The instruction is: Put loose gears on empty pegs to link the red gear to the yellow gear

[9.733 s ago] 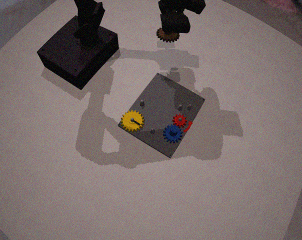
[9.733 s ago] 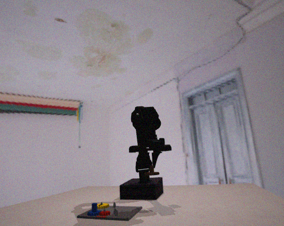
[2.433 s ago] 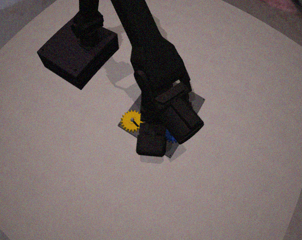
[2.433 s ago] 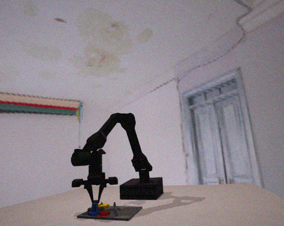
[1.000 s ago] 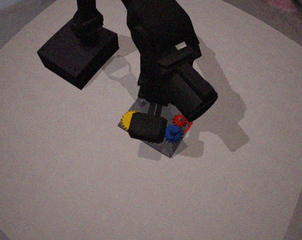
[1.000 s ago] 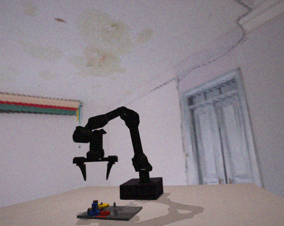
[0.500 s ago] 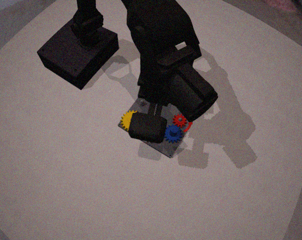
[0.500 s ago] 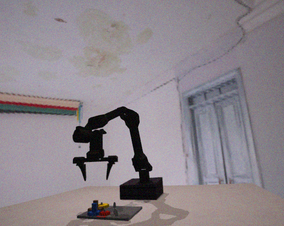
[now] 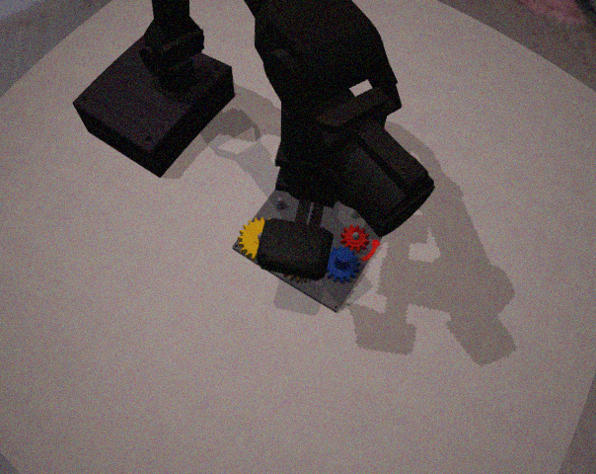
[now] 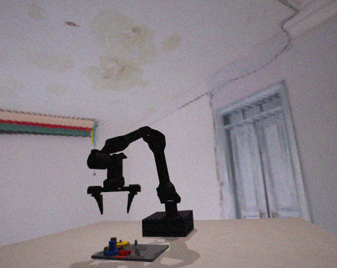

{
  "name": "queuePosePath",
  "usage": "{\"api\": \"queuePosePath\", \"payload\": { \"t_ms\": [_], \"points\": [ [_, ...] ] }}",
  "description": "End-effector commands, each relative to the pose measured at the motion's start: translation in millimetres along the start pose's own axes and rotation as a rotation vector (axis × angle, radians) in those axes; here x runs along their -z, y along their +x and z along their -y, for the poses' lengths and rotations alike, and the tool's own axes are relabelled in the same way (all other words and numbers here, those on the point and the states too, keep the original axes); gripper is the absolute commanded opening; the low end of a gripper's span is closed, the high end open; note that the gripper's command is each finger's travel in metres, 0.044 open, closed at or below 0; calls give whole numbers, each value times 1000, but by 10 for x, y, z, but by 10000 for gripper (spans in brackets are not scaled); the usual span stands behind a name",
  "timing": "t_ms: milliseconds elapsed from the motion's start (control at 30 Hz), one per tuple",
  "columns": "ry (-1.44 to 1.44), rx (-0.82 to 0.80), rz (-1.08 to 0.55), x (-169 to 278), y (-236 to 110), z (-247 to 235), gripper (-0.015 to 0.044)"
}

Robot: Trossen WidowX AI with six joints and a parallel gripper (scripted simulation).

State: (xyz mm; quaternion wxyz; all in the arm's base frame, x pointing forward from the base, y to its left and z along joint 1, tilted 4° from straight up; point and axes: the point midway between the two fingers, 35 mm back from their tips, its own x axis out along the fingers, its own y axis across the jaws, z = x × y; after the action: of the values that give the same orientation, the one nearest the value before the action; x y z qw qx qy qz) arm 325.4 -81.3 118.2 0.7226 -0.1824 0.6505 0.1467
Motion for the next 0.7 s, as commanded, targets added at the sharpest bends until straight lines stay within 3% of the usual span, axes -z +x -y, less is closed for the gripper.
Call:
{"api": "queuePosePath", "payload": {
  "t_ms": [0,333,667],
  "points": [
    [-7,-8,0,-200,-24,-287,440],
    [-5,-29,-5,-692,-169,-1751,440],
    [-4,-38,-3,-463,-379,-3225,440]
  ]
}}
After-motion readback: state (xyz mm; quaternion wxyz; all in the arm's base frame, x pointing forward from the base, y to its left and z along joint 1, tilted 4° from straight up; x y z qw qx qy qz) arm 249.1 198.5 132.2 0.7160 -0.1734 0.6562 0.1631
